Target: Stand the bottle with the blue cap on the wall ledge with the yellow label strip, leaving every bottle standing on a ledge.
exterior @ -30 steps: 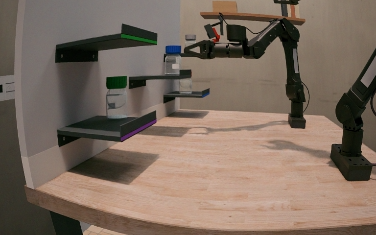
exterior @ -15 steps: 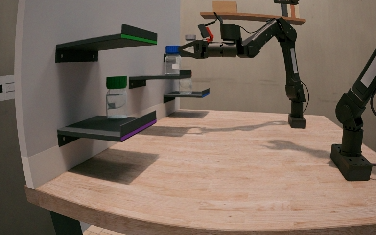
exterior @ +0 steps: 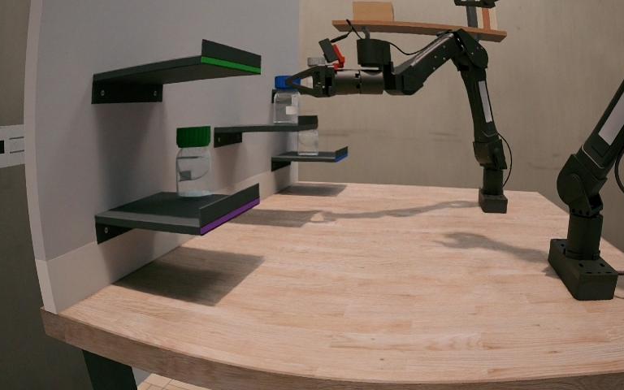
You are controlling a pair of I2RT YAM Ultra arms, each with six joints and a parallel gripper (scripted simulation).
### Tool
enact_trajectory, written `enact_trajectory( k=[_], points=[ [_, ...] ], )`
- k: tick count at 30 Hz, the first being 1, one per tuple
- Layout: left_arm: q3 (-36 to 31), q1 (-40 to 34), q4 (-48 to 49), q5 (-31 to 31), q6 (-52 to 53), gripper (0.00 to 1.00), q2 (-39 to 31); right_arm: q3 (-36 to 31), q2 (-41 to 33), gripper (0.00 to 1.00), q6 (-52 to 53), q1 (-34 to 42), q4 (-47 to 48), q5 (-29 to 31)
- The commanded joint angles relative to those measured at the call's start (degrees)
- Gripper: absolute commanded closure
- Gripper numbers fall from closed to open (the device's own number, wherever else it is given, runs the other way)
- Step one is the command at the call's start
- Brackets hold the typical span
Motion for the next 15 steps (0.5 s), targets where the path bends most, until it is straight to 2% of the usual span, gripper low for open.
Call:
enact_trajectory(
  k=[1, 4, 6, 15],
  points=[
    [2.0, -0.4, -1.4, -0.4, -0.1, 0.11, -0.4, 2.4, -0.7, 0.06, -0.4, -0.6, 0.3, -0.7],
    [2.0, -0.4, -1.4, -0.4, -0.1, 0.11, -0.4, 2.4, -0.7, 0.06, -0.4, -0.6, 0.4, -0.7],
    [2.0, -0.4, -1.4, -0.4, -0.1, 0.11, -0.4, 2.4, -0.7, 0.28, -0.4, -0.6, 0.3, -0.6],
    [2.0, -0.4, -1.4, -0.4, -0.1, 0.11, -0.4, 1.7, -1.3, 0.40, -0.4, -0.2, 0.9, -0.1]
  ],
)
